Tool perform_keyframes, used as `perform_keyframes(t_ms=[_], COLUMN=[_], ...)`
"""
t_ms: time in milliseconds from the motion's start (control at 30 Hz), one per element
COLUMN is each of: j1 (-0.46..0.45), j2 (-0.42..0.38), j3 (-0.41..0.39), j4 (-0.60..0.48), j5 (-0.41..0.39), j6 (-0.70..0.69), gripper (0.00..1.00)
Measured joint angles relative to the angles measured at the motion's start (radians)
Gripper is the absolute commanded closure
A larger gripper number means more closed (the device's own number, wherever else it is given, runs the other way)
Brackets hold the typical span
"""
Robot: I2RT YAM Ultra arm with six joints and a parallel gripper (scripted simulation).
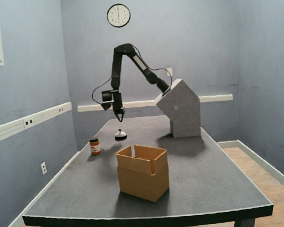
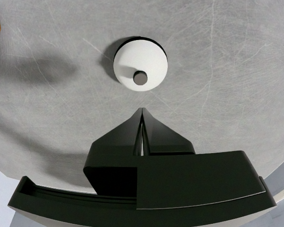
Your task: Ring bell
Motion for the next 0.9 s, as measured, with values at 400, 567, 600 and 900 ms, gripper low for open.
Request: perform_keyframes(t_ms=[400, 567, 600, 900], j1=[-0.005, -0.005, -0.005, -0.006], j2=[0.085, 0.114, 0.117, 0.16], j3=[0.02, 0.025, 0.025, 0.038], j4=[0.069, 0.093, 0.097, 0.129], j5=[-0.001, -0.002, -0.002, -0.003], j6=[-0.003, -0.003, -0.003, -0.005], gripper=[1.0, 1.0, 1.0, 1.0])
